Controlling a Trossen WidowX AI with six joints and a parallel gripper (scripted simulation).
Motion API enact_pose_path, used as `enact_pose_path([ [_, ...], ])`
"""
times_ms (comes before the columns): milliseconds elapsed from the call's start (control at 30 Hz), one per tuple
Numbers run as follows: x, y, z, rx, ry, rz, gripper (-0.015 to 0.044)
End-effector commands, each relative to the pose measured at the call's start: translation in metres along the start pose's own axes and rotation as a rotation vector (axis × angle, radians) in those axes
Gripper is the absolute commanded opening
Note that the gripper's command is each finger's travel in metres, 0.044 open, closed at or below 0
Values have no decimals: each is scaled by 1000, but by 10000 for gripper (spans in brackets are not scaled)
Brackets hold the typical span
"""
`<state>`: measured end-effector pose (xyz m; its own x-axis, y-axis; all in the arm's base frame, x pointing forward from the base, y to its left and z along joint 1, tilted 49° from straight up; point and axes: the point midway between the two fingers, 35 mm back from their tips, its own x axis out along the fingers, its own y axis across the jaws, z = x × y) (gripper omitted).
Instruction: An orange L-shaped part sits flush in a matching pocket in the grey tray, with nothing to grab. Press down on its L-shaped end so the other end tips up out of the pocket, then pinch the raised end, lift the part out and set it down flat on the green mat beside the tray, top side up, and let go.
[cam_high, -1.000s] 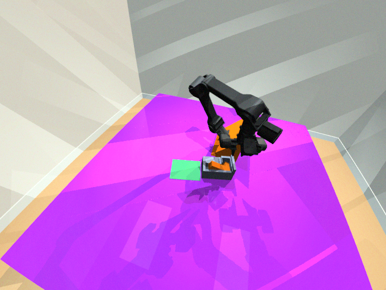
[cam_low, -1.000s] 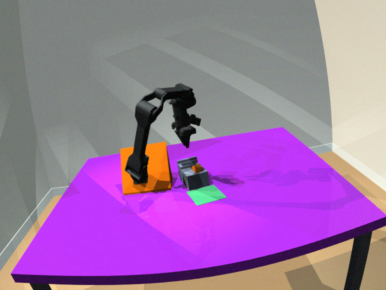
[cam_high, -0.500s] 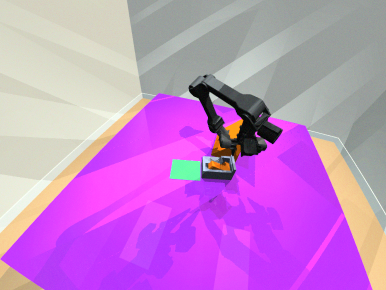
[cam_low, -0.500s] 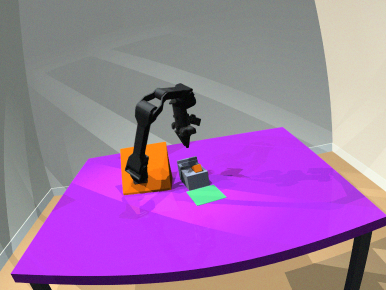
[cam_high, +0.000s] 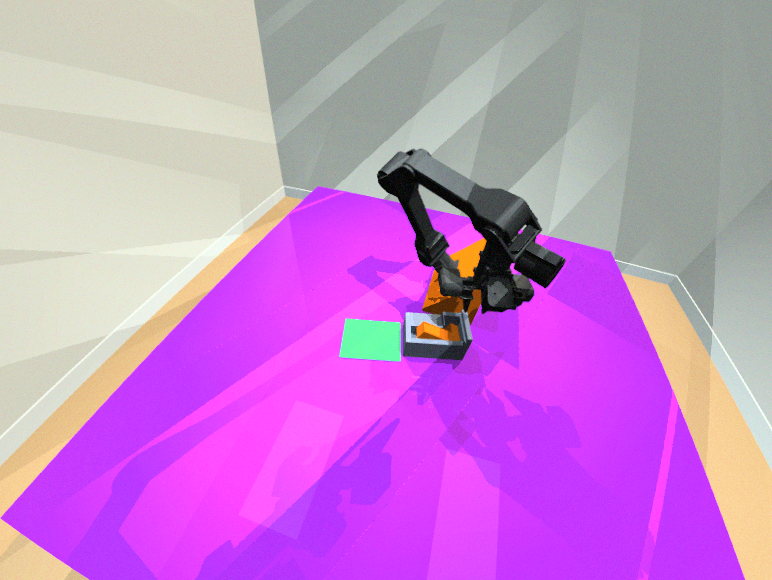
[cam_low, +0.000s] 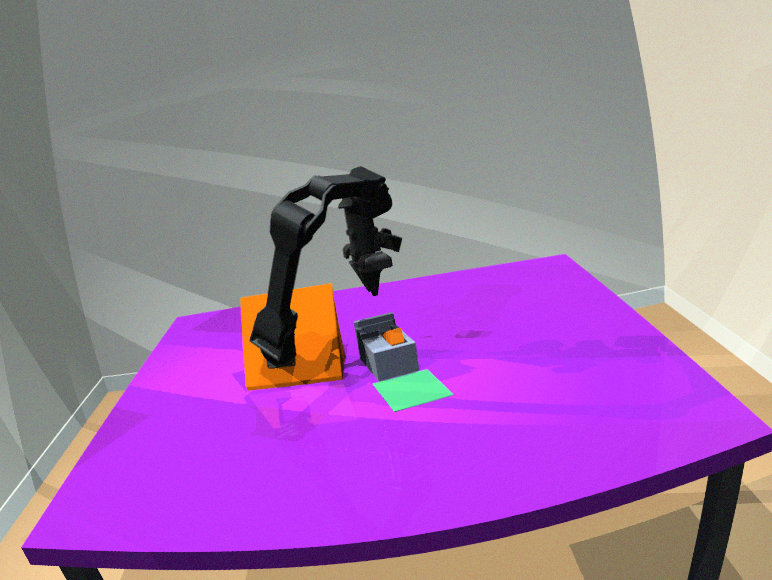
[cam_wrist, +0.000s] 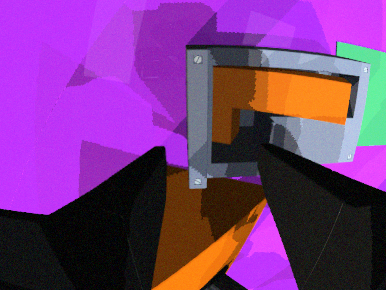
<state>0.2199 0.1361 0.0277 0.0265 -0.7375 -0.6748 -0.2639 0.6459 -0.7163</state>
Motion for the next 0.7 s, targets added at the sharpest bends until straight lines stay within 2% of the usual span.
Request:
enact_pose_path([
  [0,0,0,0,-1,-2,1,180],
  [100,13,0,1,0,3,0,180],
  [300,70,-2,-3,2,17,-5,180],
  [667,80,-2,-4,2,18,-6,180],
])
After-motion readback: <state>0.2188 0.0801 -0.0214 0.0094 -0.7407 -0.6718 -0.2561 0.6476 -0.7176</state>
